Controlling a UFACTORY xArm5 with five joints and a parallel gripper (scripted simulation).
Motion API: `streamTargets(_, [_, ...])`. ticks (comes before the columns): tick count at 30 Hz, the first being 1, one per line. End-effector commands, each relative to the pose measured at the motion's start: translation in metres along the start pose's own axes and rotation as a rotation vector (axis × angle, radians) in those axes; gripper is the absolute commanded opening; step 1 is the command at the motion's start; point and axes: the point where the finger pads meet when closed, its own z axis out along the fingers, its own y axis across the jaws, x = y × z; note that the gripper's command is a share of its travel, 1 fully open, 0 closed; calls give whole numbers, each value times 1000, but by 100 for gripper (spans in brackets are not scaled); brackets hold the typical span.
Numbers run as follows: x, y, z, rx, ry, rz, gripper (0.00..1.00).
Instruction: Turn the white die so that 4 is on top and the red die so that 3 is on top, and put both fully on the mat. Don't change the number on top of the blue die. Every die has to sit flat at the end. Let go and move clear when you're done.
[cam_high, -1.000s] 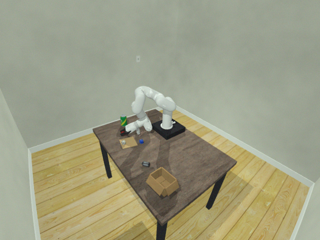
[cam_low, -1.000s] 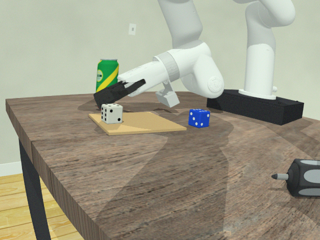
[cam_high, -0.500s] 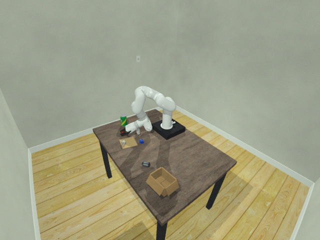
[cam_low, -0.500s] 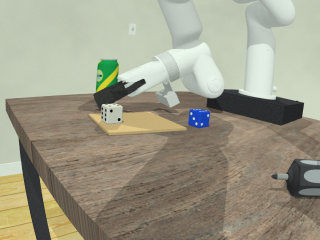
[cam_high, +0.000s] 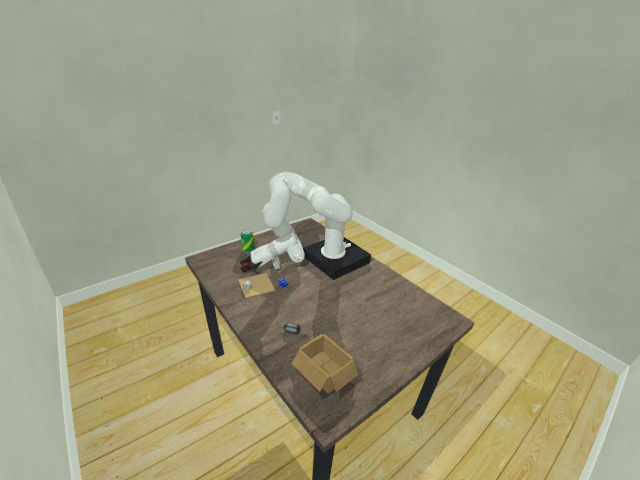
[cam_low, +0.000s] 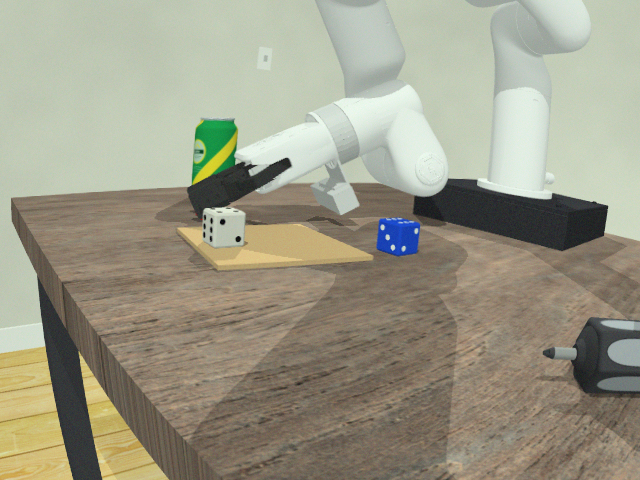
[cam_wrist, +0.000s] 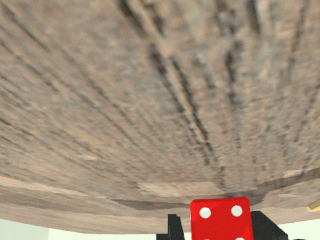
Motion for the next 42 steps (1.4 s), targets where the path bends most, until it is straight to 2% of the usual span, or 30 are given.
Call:
streamTargets(1, [-1, 0, 0, 0, -2, 0, 47])
streamTargets(10, [-1, 0, -3, 0, -2, 0, 47])
streamTargets(23, [-1, 0, -45, 1, -2, 0, 47])
streamTargets(33, [-1, 0, -50, 1, -2, 0, 47])
streamTargets(42, [-24, 0, -63, 1, -2, 0, 47])
